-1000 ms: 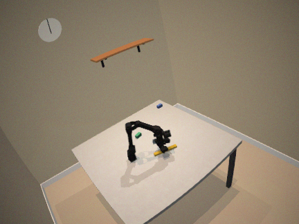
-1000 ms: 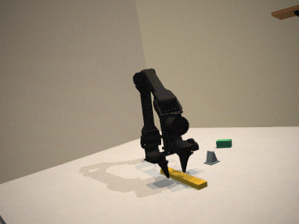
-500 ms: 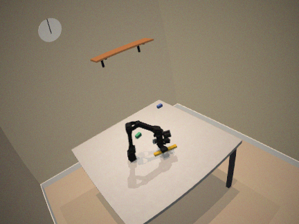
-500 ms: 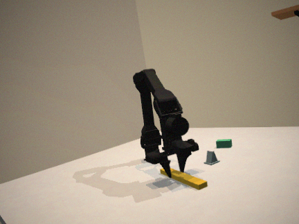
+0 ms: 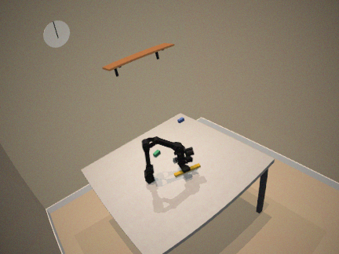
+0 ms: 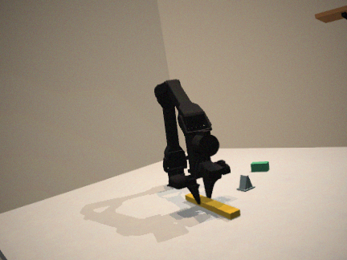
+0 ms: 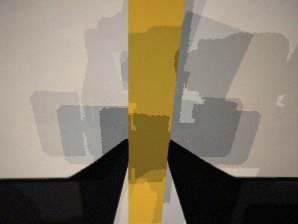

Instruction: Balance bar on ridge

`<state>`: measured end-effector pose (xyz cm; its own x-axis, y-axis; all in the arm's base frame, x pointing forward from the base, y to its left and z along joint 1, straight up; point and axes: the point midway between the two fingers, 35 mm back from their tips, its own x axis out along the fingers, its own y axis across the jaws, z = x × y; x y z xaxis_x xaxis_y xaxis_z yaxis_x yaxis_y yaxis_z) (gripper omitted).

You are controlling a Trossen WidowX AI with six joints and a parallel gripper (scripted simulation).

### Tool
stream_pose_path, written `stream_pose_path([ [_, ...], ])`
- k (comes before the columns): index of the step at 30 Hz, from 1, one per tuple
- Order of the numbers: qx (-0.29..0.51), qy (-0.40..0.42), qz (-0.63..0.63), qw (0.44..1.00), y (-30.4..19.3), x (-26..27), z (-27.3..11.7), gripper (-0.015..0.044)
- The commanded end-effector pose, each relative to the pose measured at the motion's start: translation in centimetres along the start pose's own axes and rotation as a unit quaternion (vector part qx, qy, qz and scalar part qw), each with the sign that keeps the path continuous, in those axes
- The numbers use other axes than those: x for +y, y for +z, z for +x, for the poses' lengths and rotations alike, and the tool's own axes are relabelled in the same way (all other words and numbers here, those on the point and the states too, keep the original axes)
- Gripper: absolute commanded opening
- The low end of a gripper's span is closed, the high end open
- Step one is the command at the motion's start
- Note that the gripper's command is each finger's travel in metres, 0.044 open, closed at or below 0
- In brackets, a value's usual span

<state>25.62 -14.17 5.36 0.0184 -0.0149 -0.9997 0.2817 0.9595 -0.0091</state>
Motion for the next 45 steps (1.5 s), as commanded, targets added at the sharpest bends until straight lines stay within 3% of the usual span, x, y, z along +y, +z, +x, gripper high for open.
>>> stream_pose_path([
  [1, -0.004, 0.000, 0.000, 1.000, 0.3, 0.0, -0.9, 0.0000],
  [34, -0.004, 0.001, 0.005, 1.000, 0.1, 0.1, -9.1, 0.0000],
  [45, -0.004, 0.004, 0.168, 0.986, 0.2, 4.2, -9.2, 0.0000],
])
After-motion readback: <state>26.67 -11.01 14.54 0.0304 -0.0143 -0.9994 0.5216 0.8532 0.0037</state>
